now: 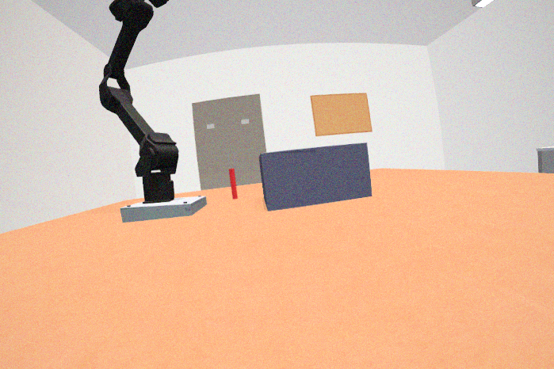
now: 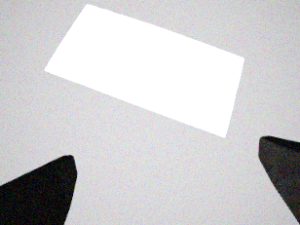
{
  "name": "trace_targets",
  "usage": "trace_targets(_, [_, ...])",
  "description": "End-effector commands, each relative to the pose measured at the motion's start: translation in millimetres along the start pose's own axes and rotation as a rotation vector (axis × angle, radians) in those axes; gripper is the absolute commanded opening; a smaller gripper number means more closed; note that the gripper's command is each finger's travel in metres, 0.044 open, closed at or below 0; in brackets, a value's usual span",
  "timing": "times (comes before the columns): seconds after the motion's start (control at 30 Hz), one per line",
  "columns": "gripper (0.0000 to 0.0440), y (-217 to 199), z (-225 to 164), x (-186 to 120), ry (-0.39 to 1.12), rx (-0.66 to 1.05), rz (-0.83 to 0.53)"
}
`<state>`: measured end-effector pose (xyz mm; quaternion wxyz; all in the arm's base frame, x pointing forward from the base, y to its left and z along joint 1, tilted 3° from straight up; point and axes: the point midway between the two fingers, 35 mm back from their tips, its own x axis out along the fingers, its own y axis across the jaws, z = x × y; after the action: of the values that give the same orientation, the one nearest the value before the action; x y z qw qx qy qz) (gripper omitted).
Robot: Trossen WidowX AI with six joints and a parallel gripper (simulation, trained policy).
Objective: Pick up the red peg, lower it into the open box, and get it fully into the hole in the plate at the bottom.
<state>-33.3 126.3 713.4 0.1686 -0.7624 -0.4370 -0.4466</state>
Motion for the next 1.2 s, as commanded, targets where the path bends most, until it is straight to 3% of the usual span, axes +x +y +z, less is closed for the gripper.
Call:
trace_targets(0.0, [0.0419, 7.4, -2.4, -0.9, 0.018, 0.023, 0.018])
trace_targets(0.07, [0.0440, 21.9, -5.8, -2.9, 0.046, 0.075, 0.055])
trace_targets(0.6, [0.0440, 140.5, -11.3, -34.8, 0.250, 0.497, 0.350])
trace_targets(1.17, [0.0440, 259.9, 18.8, -100.1, 0.507, 0.908, 0.681])
